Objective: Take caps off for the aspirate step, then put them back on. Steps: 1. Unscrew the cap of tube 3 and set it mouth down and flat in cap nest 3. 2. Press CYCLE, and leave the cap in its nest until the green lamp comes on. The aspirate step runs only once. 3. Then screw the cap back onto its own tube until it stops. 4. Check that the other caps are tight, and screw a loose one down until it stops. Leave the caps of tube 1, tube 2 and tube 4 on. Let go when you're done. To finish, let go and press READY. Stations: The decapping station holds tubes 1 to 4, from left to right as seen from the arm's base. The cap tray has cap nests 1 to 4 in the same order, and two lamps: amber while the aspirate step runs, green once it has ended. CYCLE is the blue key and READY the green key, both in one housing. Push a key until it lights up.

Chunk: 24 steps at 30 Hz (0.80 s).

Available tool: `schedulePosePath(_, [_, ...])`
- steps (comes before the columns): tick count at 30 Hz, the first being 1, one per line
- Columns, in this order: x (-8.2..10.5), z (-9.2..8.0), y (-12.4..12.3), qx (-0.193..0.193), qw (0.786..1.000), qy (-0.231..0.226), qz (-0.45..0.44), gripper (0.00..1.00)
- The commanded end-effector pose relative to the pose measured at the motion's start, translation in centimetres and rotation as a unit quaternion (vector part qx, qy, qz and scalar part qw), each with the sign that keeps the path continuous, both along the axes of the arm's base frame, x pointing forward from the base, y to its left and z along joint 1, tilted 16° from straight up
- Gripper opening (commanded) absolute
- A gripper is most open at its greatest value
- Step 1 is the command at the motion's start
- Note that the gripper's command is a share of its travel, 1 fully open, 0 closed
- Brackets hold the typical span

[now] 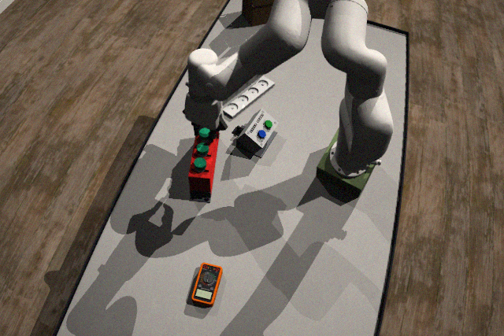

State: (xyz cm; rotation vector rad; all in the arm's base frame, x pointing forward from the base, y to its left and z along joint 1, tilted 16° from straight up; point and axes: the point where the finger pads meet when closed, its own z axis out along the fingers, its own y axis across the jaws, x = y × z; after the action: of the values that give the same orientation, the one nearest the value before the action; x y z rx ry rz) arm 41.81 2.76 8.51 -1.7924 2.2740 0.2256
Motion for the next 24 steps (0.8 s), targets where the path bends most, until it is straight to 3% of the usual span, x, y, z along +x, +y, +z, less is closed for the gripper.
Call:
schedulePosePath(1, [0.19,0.23,-0.09,0.000,1.000,-0.003,-0.001,0.46])
schedulePosePath(8, [0.18,0.33,-0.12,-0.011,0.993,-0.035,0.114,0.46])
schedulePosePath(14, [0.18,0.33,-0.12,-0.022,0.971,-0.066,0.227,0.46])
schedulePosePath(16, [0.18,0.33,-0.12,-0.022,0.971,-0.066,0.227,0.46])
schedulePosePath(24, [0.18,0.33,-0.12,-0.036,0.921,-0.106,0.373,0.46])
